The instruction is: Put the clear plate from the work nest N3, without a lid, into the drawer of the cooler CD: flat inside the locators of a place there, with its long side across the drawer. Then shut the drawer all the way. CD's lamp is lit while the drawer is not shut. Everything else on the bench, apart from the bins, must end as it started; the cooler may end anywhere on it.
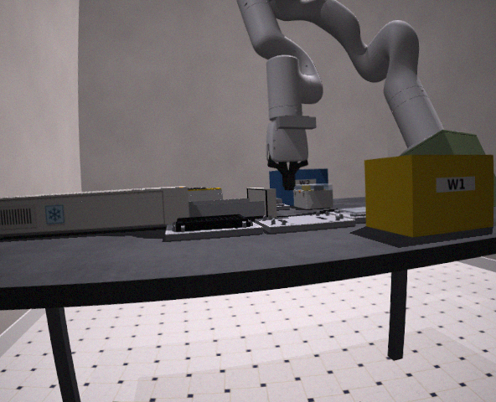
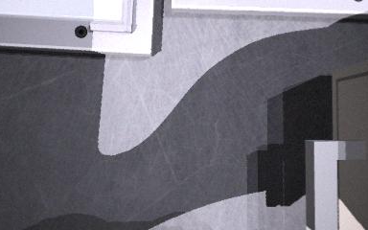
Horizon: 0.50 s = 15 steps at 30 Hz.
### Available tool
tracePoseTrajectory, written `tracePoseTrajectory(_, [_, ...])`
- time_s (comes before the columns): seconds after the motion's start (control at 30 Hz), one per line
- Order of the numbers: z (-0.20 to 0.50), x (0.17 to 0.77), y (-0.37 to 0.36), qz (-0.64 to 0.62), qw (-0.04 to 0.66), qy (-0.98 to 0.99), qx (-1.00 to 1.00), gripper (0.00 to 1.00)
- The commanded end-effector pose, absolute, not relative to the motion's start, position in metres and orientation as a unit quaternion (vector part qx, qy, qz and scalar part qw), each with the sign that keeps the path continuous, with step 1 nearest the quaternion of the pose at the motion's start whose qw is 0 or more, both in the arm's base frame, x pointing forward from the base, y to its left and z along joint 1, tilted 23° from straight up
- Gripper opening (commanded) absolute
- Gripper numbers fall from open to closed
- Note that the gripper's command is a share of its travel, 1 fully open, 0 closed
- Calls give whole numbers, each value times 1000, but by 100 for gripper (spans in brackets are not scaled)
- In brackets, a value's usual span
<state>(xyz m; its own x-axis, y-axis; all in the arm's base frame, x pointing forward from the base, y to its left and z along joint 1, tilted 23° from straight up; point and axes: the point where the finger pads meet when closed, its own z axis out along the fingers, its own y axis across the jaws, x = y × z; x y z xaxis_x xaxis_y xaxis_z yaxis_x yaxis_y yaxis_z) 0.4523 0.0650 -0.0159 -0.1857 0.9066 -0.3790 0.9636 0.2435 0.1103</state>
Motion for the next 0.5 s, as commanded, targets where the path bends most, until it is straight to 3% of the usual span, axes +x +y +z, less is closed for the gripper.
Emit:
tracePoseTrajectory(0.0, [-23,454,63,-76,187,766,610,0])
tracePoseTrajectory(0.47, [-41,458,56,-76,187,766,610,0])
